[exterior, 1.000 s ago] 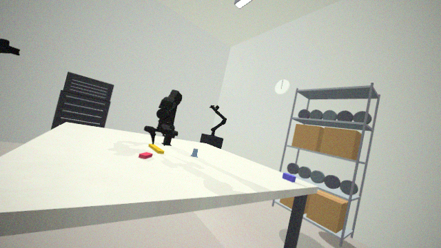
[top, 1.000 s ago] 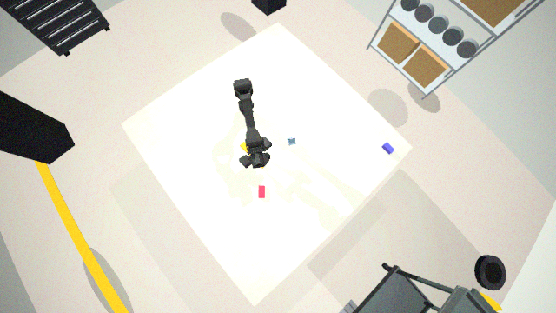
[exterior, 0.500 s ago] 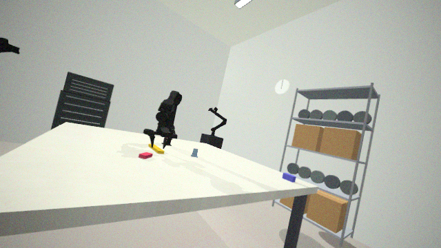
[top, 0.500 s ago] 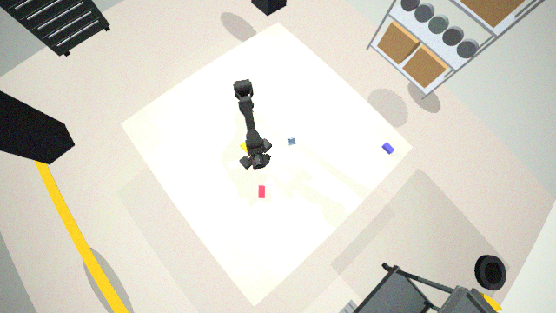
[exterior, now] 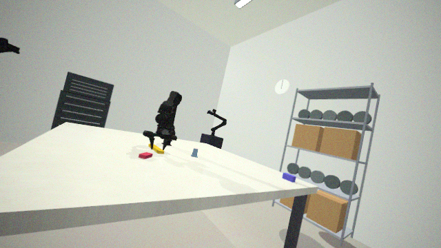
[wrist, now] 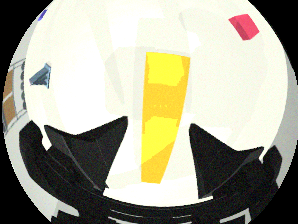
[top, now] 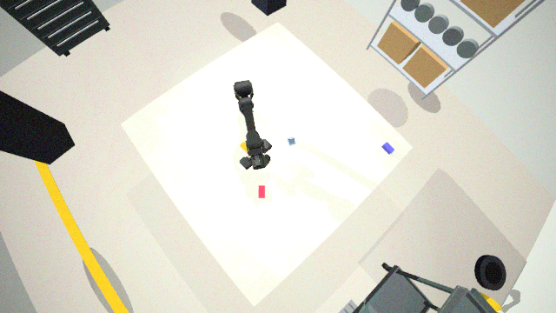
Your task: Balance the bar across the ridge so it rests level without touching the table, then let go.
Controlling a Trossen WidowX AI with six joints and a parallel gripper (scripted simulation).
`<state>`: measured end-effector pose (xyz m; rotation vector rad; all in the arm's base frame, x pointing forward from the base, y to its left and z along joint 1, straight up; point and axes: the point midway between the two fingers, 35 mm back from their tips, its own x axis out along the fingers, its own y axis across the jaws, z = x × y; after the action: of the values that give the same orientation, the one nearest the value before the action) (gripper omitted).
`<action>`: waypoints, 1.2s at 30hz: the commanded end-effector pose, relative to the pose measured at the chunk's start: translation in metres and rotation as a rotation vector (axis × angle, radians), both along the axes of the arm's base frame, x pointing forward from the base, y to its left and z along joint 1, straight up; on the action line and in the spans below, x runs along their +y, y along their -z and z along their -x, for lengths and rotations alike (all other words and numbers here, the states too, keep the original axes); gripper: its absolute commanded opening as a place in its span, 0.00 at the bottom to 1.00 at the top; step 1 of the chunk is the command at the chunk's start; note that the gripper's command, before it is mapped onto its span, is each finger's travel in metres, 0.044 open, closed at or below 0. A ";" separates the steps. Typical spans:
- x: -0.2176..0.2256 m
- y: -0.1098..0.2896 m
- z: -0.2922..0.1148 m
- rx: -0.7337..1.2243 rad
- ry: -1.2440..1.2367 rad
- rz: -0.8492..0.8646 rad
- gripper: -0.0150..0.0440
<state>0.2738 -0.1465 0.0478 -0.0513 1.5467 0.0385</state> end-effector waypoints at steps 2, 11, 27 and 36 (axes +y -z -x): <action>0.000 0.000 0.000 0.000 0.000 0.000 0.74; 0.000 0.000 0.000 0.000 0.000 0.000 0.48; -0.002 -0.026 -0.003 0.000 -0.001 0.001 0.25; -0.002 -0.049 -0.003 0.000 -0.002 0.003 0.25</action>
<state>0.2759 -0.1477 0.0861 -0.0471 1.5572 0.0429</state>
